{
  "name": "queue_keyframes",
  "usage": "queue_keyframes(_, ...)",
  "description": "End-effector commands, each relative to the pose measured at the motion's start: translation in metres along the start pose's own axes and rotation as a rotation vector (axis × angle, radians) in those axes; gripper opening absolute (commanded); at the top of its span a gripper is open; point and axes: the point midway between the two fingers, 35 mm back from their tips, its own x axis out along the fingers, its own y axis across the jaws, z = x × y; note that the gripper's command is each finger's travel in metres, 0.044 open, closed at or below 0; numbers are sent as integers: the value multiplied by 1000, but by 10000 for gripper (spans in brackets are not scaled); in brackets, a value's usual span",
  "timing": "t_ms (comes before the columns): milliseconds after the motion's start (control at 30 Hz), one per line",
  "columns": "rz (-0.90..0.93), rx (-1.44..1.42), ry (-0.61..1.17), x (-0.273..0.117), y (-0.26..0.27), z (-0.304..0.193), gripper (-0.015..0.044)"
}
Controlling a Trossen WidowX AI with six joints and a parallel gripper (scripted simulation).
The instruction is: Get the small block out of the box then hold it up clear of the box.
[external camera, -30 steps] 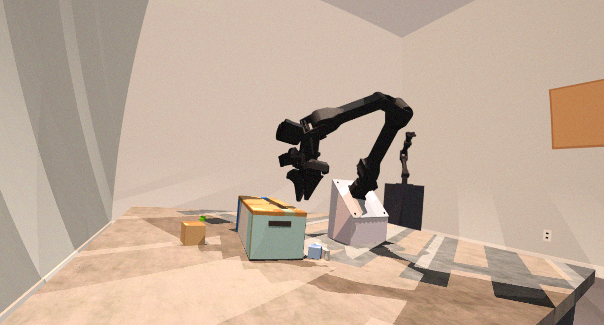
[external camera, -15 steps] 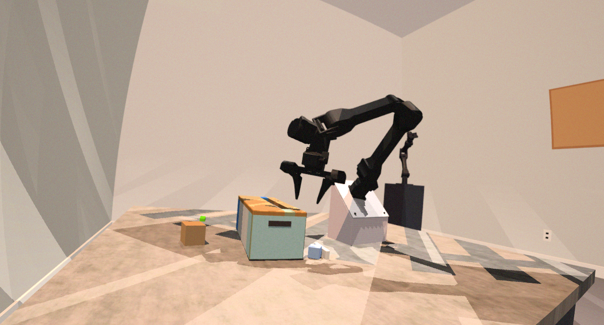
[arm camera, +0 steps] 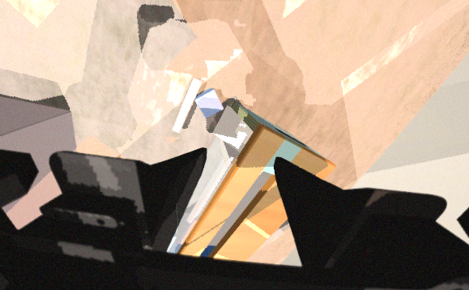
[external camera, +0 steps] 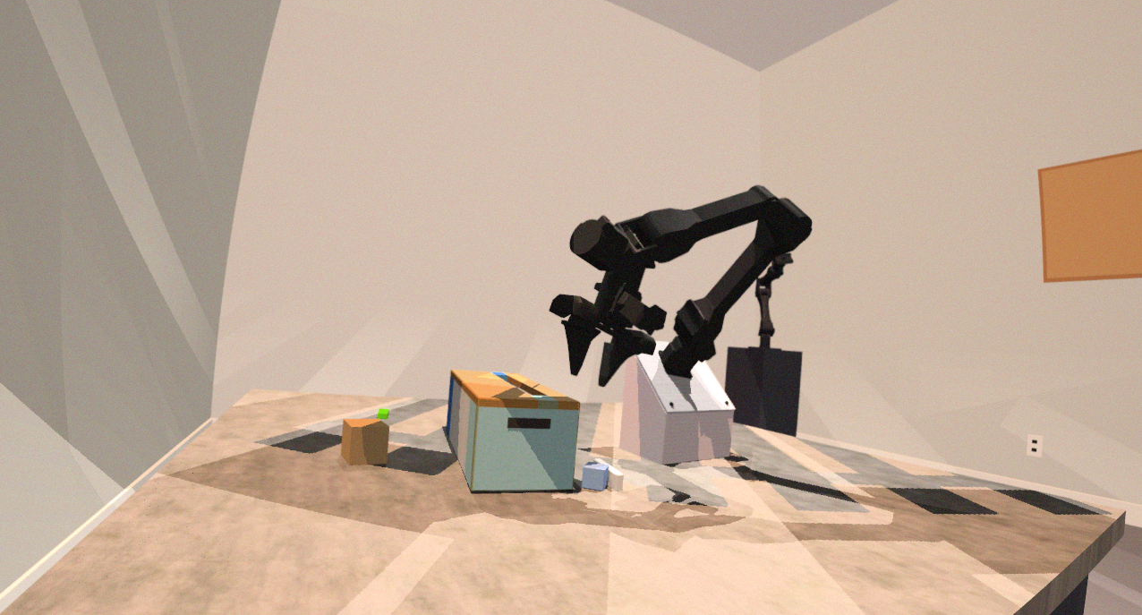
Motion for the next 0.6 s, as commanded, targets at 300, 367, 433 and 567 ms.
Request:
queue_keyframes(300,-50,-1181,137,-7,5,16,285)
queue_keyframes(367,-50,-1181,137,-7,5,16,285)
queue_keyframes(433,-50,-1181,137,-7,5,16,285)
queue_keyframes(567,-50,-1181,137,-7,5,16,285)
